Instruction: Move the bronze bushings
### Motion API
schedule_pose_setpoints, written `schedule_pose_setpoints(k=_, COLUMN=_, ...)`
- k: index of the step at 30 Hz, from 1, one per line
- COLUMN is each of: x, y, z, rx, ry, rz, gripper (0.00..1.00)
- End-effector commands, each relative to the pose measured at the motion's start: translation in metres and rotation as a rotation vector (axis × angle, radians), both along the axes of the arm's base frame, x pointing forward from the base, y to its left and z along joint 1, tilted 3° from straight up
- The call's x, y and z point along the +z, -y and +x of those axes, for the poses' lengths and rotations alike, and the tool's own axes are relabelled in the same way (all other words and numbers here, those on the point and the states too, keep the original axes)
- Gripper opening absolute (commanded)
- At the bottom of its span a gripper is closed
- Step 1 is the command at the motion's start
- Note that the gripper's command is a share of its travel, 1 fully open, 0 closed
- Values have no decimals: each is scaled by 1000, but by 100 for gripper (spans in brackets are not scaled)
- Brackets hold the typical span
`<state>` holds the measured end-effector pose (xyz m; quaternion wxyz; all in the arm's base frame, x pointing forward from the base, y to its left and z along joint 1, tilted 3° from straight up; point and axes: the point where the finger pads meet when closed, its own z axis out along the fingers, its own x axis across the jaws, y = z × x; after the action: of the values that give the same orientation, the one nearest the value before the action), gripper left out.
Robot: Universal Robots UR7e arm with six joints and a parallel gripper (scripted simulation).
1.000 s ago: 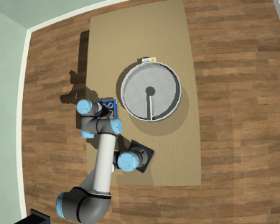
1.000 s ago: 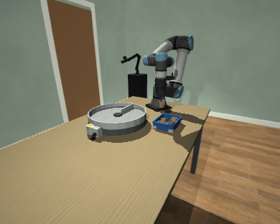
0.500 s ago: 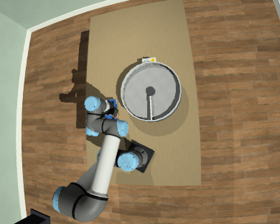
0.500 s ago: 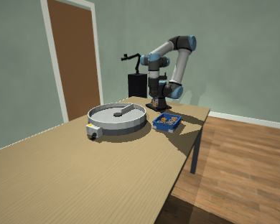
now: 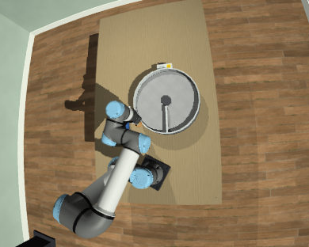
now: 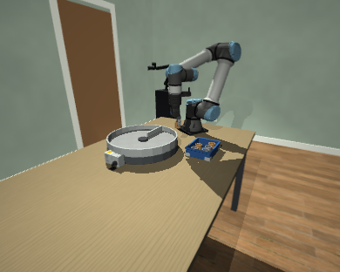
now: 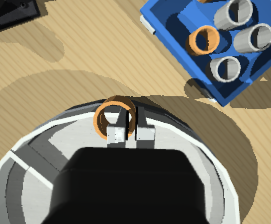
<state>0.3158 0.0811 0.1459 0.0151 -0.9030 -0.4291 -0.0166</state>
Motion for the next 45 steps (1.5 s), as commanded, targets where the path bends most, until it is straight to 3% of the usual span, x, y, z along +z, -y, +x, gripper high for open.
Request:
schedule_pose_setpoints(k=1, x=-1, y=20, z=8, rx=2, ry=1, rz=3, gripper=0)
schedule_pose_setpoints(k=30, x=-7, y=174, z=62, rx=2, ry=1, rz=3, gripper=0)
schedule_pose_setpoints(k=45, x=-8, y=212, z=76, rx=2, ry=1, rz=3, gripper=0)
